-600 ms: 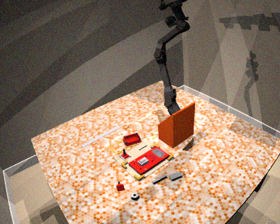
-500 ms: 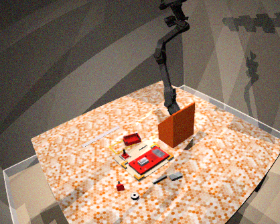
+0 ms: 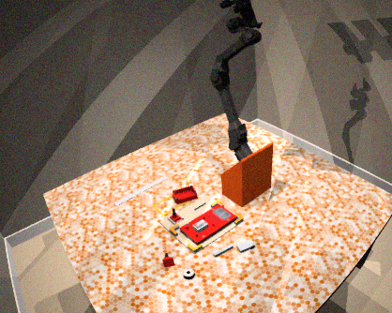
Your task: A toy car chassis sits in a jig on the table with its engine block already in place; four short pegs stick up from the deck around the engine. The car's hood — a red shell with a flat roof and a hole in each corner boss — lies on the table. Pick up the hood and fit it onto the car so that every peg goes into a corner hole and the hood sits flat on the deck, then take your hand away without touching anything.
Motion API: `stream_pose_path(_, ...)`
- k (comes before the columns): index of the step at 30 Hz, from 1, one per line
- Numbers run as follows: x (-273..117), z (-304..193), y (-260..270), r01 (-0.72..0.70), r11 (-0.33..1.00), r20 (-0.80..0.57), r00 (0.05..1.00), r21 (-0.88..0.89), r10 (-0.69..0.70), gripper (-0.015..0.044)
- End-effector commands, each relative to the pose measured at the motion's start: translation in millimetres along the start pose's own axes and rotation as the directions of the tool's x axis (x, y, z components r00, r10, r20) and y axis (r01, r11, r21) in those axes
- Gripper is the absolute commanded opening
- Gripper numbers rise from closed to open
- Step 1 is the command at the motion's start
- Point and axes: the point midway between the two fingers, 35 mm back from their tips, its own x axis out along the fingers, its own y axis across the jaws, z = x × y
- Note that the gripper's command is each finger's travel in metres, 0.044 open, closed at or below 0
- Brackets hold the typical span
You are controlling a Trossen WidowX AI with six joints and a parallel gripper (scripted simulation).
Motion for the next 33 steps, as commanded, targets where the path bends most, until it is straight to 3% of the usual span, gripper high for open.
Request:
stream_pose_path(1,2,22,-2,0.033,0.996,0.035,0.999,-0.085,-0.03,0.044)
stream_pose_path(17,-6,177,9,0.312,0.798,0.359,0.924,-0.515,-0.13,0.044)
stream_pose_path(33,-59,327,70,0.665,0.405,0.7,0.709,-0.628,-0.079,0.044)
